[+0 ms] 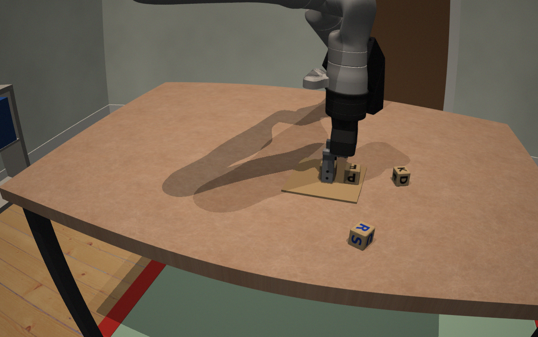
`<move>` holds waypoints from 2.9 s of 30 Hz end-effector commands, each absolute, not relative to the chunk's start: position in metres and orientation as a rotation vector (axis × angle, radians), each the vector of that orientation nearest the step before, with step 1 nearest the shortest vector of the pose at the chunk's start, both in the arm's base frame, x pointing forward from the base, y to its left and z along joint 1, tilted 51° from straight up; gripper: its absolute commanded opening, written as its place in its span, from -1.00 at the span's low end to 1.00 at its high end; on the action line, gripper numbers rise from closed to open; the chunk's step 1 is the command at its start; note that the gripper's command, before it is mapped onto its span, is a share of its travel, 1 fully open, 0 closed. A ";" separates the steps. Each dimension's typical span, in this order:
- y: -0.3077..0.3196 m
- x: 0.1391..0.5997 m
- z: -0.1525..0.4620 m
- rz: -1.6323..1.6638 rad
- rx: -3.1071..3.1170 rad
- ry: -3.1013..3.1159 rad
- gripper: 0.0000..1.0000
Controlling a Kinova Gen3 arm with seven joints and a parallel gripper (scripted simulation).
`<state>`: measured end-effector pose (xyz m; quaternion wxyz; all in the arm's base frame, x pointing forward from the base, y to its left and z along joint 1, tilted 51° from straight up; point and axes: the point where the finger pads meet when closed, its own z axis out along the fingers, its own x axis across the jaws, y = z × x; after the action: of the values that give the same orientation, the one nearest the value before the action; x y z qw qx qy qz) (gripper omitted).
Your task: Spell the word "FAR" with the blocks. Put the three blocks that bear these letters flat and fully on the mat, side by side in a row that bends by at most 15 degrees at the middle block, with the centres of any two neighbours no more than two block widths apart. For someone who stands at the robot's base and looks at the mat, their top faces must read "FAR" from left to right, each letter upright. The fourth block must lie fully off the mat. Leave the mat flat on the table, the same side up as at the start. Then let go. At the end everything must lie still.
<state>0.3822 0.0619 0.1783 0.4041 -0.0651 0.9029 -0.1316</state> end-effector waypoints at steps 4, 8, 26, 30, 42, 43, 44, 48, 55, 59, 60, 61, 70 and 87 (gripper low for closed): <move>0.062 0.383 0.178 -0.332 -0.166 2.280 0.14; 0.062 0.383 0.177 -0.333 -0.166 2.280 0.14; 0.062 0.383 0.177 -0.333 -0.166 2.280 0.14; 0.062 0.383 0.177 -0.333 -0.166 2.280 0.14; 0.062 0.383 0.177 -0.333 -0.166 2.280 0.14; 0.062 0.383 0.177 -0.333 -0.166 2.280 0.14; 0.062 0.383 0.177 -0.333 -0.166 2.280 0.26; 0.062 0.383 0.177 -0.333 -0.166 2.280 0.38; 0.062 0.383 0.177 -0.333 -0.166 2.280 0.62; 0.062 0.383 0.177 -0.333 -0.166 2.280 0.74; 0.062 0.383 0.177 -0.333 -0.166 2.280 0.74; 0.062 0.383 0.177 -0.333 -0.166 2.280 0.74; 0.062 0.383 0.177 -0.333 -0.166 2.280 0.74; 0.067 0.359 0.197 -0.341 -0.182 2.281 0.74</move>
<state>0.3604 0.0645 0.1874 0.3927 -0.0715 0.9067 -0.1367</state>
